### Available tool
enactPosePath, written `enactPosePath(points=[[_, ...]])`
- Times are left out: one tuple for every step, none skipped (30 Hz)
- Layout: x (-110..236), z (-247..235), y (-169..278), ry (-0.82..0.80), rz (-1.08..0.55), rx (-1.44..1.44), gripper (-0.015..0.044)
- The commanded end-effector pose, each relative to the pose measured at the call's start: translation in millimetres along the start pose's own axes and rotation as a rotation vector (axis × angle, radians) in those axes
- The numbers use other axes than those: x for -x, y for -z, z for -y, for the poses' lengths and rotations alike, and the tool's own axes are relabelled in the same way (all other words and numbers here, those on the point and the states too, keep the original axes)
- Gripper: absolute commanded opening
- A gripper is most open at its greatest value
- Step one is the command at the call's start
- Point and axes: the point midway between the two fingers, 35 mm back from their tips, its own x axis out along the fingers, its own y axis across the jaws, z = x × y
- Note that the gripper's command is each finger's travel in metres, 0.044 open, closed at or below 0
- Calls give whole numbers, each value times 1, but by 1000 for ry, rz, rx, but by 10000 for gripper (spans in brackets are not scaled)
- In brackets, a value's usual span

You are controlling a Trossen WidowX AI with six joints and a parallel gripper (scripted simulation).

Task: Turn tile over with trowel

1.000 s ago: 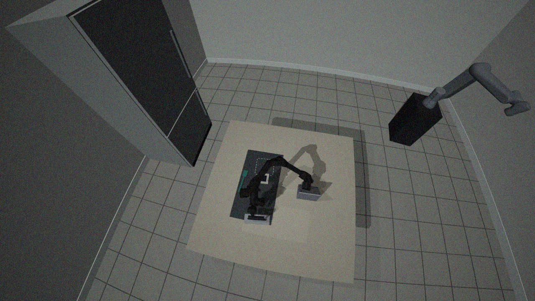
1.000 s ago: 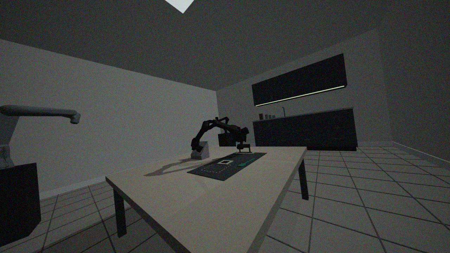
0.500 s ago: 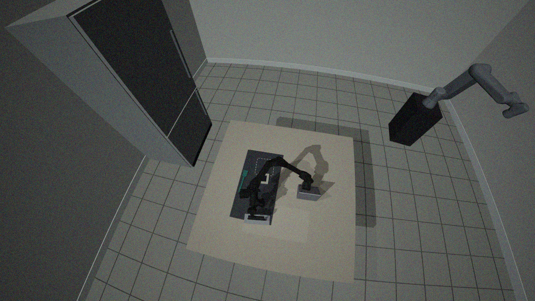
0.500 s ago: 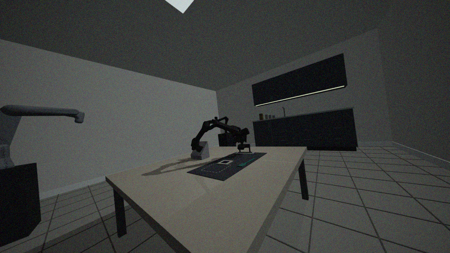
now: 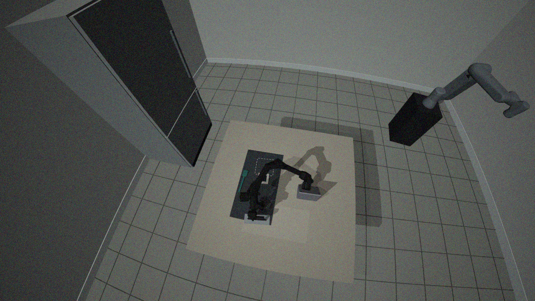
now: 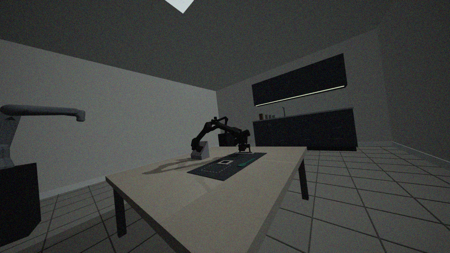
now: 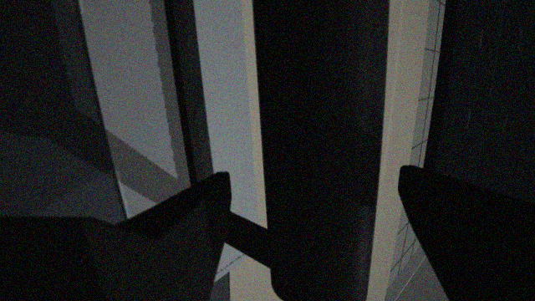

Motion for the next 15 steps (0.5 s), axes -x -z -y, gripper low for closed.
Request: enactPosePath(points=[[-10,1,0,3,3,5,300],[-12,1,0,3,3,6,300],[-13,1,0,3,3,6,300],[-15,1,0,3,2,6,300],[-17,1,0,3,2,6,300],[-18,1,0,3,2,6,300],[-20,1,0,3,2,6,300],[-21,1,0,3,2,7,300],[-23,1,0,3,2,7,300],[-24,1,-1,3,2,7,300],[-25,1,-1,3,2,7,300],[-25,0,-1,3,2,7,300],[-25,0,-1,3,2,7,274],[-25,0,-1,3,2,7,247],[-25,0,-1,3,2,7,221]])
